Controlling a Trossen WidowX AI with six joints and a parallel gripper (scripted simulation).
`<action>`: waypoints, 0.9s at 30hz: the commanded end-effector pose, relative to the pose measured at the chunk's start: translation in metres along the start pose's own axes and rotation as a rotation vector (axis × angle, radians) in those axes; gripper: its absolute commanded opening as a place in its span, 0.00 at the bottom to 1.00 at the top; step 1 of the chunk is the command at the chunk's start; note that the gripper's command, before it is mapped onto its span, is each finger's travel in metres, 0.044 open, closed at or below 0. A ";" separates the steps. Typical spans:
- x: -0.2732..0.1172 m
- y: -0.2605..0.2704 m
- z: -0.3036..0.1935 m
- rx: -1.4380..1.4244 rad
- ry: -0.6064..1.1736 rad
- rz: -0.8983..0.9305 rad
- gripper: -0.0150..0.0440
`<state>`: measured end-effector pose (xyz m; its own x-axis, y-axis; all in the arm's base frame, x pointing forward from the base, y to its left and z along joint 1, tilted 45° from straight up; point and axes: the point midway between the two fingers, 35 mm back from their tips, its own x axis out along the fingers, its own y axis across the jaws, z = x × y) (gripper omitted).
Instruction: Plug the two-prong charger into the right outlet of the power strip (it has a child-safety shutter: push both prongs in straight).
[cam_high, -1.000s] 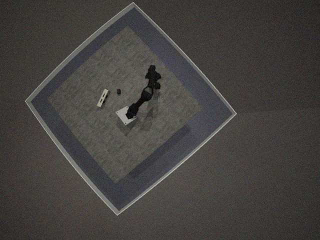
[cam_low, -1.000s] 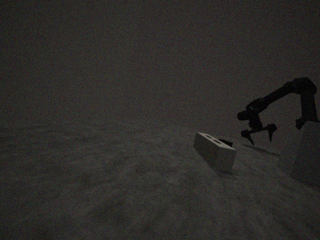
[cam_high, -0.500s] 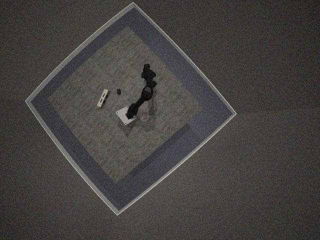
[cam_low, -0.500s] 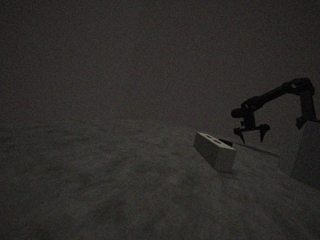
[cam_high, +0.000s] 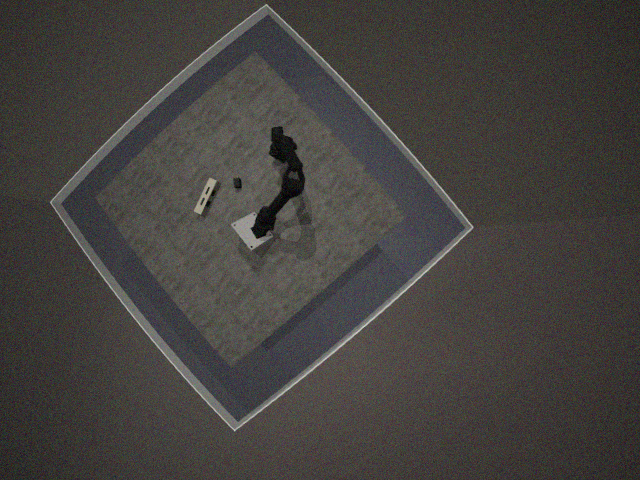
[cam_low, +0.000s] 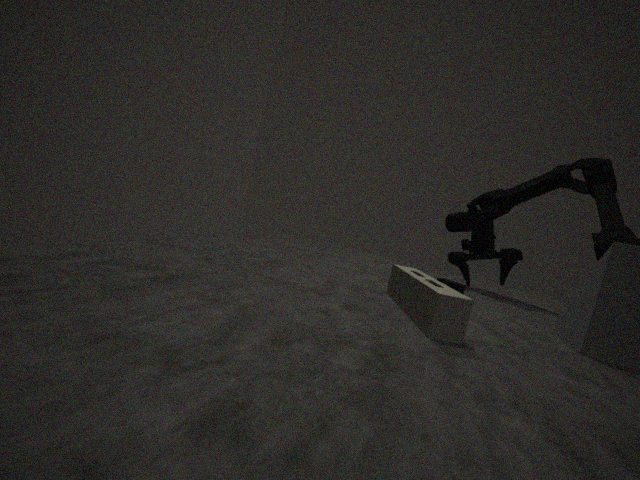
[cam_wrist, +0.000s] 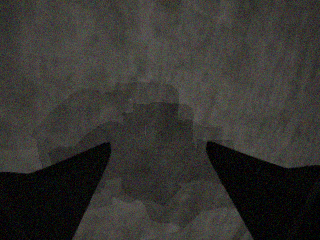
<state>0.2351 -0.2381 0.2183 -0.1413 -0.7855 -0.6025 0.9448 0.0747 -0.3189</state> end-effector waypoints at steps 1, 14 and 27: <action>-0.004 0.017 -0.016 -0.051 0.017 0.028 1.00; -0.024 0.061 -0.060 -0.208 0.036 0.107 1.00; -0.045 0.093 -0.110 -0.343 0.040 0.174 1.00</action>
<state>0.2942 -0.1414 0.1471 -0.0100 -0.7280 -0.6855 0.8260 0.3803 -0.4160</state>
